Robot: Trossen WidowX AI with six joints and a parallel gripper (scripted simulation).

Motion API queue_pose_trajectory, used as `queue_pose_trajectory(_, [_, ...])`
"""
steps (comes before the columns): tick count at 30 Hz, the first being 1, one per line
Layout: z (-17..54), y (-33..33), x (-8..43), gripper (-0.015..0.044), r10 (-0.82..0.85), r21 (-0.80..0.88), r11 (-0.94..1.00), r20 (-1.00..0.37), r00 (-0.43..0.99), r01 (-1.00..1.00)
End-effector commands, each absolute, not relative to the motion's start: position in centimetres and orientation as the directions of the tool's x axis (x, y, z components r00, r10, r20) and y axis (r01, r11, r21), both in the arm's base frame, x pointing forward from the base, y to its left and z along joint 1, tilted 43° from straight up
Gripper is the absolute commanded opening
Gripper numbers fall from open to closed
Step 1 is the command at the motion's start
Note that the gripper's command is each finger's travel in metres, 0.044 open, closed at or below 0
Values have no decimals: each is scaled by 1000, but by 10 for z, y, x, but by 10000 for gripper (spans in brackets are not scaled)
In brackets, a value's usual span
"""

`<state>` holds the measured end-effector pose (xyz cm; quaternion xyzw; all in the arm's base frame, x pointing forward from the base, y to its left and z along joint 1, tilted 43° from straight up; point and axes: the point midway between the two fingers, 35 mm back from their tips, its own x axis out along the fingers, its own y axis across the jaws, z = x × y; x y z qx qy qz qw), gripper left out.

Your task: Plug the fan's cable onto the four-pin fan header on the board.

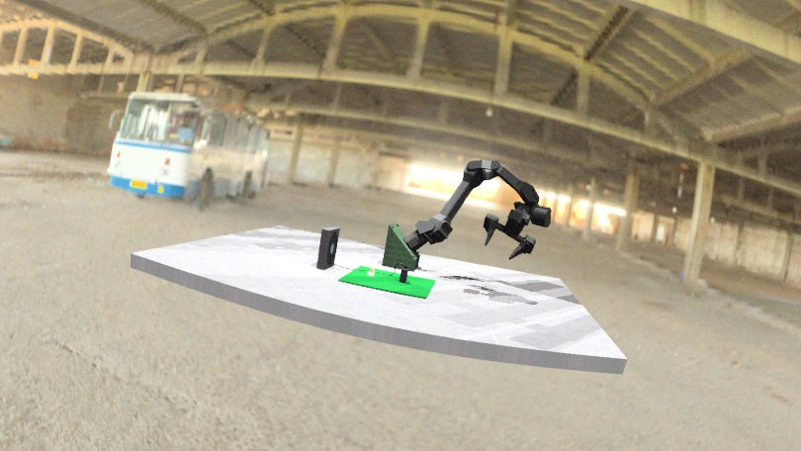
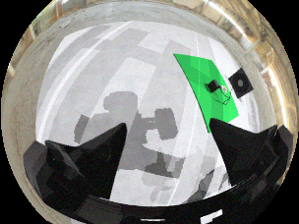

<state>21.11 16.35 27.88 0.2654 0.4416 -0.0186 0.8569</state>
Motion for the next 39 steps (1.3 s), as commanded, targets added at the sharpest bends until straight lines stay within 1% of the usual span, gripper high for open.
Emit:
queue_pose_trajectory(1, [242,138,252,440,114,234,945,-891,440,228])
queue_pose_trajectory(4, [221,118,271,440,102,170,968,-938,331,183])
queue_pose_trajectory(9, [195,88,291,440,135,159,980,-973,187,119])
queue_pose_trajectory(14, [172,55,306,440,228,231,971,-972,55,67])
queue_pose_trajectory(19, [152,18,317,440,363,362,931,-931,-24,37])
queue_pose_trajectory(24, [135,-23,324,440,516,515,857,-856,-35,23])
queue_pose_trajectory(29, [120,-65,326,440,652,653,758,-757,26,5])
queue_pose_trajectory(39, [118,-72,326,440,672,672,740,-740,41,2])
